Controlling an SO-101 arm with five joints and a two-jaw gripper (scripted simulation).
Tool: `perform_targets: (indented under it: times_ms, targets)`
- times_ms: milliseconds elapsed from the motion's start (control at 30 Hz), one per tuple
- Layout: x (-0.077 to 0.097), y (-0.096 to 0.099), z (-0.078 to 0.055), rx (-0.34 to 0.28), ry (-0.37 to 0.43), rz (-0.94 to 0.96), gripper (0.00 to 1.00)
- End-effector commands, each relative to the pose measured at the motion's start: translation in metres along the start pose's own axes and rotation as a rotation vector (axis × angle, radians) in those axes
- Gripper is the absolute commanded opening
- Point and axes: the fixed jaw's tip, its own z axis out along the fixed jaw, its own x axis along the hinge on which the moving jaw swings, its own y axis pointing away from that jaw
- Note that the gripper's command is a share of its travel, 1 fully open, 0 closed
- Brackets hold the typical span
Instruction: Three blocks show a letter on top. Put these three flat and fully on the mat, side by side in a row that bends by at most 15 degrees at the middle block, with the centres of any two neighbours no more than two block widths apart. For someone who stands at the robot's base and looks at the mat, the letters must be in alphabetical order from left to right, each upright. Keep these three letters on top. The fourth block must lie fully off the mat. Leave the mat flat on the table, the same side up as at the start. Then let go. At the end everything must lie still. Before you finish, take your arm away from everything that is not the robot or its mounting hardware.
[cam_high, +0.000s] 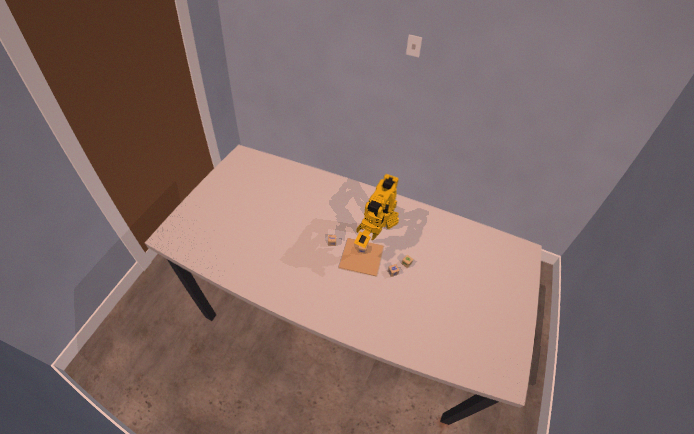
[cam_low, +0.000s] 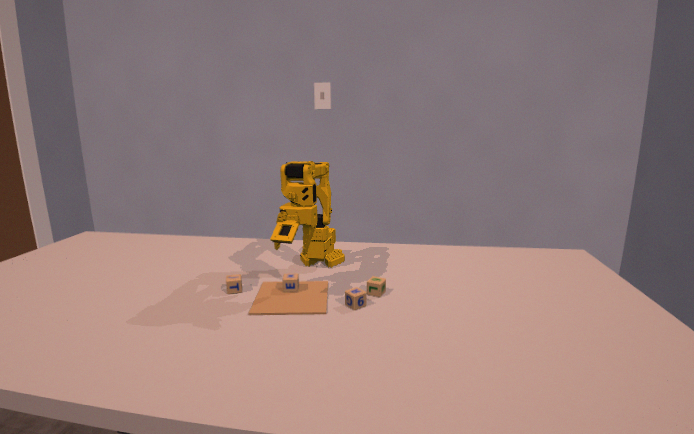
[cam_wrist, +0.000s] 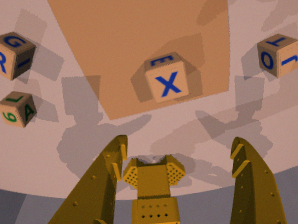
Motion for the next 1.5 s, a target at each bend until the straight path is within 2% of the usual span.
perform_targets:
  times_ms: [0, 500, 667, 800, 933, 1000, 1267, 1467]
  targets:
    - [-0.005, -0.001, -0.009, -0.008, -0.067, 0.013, 0.35]
    - [-0.005, -0.001, -0.009, -0.008, -0.067, 0.014, 0.35]
    - [-0.011, -0.008, -0.01, -0.008, -0.071, 0.058, 0.35]
    - [-0.023, -0.026, -0.01, -0.007, -0.081, 0.148, 0.35]
    - [-0.036, -0.053, -0.01, -0.003, -0.094, 0.272, 0.35]
    - [-0.036, -0.053, -0.01, -0.003, -0.094, 0.272, 0.35]
    - [-0.048, -0.106, -0.006, 0.007, -0.116, 0.486, 0.35]
    - [-0.049, -0.118, -0.005, 0.01, -0.12, 0.53, 0.35]
